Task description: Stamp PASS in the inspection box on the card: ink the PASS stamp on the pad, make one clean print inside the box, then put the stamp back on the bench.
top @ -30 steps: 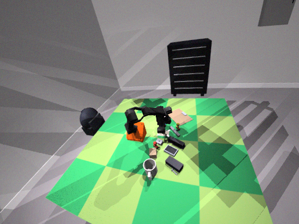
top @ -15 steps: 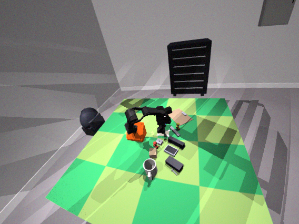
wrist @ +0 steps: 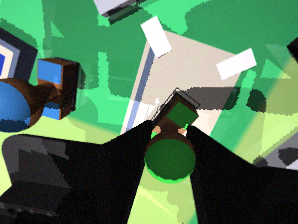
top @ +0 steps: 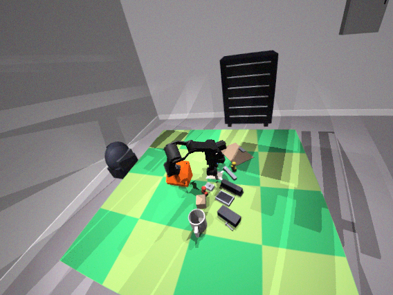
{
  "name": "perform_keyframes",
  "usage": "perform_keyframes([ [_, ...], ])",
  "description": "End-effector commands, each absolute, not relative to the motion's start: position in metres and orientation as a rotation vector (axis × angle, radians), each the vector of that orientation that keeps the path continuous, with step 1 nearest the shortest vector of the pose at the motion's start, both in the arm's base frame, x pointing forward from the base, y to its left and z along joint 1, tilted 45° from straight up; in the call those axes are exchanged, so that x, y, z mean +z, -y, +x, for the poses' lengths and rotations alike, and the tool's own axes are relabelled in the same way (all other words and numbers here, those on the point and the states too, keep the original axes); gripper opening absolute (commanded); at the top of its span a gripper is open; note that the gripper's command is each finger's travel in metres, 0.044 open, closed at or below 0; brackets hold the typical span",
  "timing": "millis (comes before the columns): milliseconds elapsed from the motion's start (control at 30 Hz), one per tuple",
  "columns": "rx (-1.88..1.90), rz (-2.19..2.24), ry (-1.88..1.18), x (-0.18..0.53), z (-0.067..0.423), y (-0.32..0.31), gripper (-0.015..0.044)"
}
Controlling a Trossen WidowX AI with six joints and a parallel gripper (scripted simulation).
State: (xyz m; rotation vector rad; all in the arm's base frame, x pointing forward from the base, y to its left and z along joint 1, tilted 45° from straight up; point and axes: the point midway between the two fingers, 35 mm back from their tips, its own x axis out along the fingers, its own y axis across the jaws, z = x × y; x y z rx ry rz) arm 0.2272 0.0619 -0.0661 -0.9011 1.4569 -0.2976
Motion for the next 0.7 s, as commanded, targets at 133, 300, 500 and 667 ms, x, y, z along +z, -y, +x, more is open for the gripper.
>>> perform_keyframes([
  [133, -0.298, -0.903, -1.456, -0.0666, 0.2281, -0.0608, 0.0],
  [300, -0.298, -0.903, -1.456, -0.0666, 0.2281, -0.0608, 0.0],
  [500, -0.298, -0.903, -1.456, -0.065, 0.2278, -0.0624, 0.0],
  [667, -0.298, -0.903, -1.456, -0.0633, 0.2276, -0.0641, 0.0],
])
